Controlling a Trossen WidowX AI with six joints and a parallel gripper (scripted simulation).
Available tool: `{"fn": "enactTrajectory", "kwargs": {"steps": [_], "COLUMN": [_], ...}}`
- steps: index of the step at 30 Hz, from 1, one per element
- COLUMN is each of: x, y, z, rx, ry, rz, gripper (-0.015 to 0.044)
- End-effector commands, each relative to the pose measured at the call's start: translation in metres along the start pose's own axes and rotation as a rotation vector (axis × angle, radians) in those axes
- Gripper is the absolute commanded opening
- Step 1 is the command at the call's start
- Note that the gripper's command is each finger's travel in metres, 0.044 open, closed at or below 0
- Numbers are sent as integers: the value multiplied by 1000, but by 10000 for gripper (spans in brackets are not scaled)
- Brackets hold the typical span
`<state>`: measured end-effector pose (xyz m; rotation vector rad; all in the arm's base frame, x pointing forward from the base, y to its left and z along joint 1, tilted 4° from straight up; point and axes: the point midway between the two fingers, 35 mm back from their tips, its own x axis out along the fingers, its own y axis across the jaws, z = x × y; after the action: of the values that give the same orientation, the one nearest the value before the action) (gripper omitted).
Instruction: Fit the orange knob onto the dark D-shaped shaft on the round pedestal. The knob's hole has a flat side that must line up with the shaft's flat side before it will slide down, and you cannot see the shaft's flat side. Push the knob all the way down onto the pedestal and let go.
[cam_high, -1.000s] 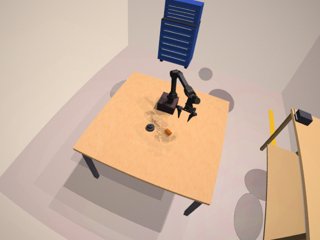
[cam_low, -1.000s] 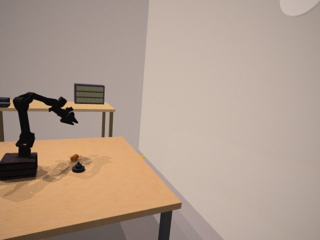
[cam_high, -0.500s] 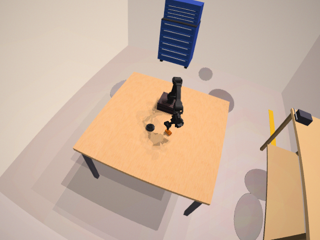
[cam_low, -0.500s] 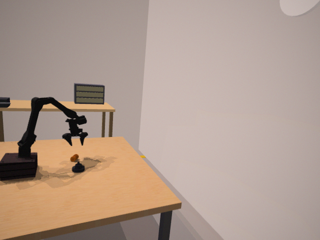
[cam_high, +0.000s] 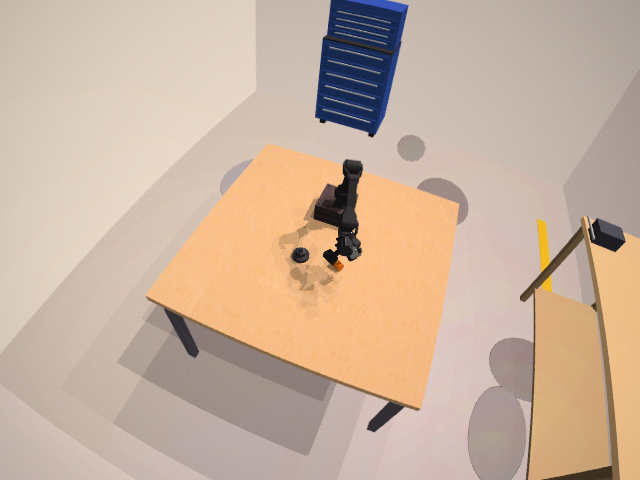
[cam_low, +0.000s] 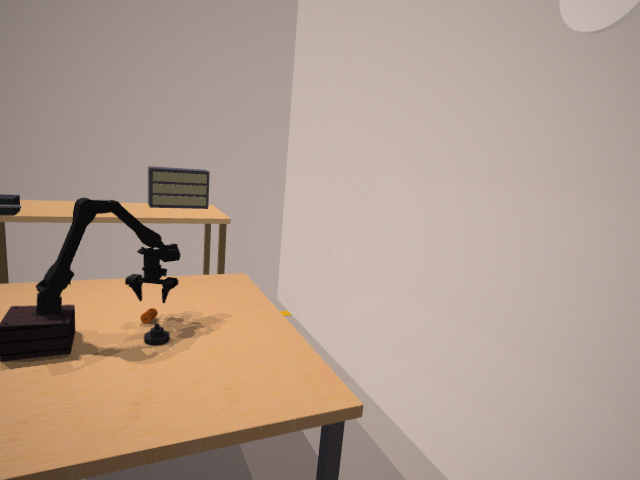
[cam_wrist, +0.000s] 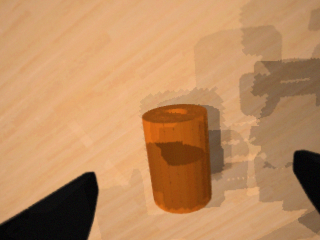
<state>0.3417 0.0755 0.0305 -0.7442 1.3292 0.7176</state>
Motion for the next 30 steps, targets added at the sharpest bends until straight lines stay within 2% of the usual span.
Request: {"fn": "enactTrajectory", "kwargs": {"steps": [1, 30], "x": [15, 56], "y": [3, 5], "z": [-3, -2], "rx": [-6, -6], "ry": [10, 10], "rz": [18, 18], "gripper": [440, 440]}}
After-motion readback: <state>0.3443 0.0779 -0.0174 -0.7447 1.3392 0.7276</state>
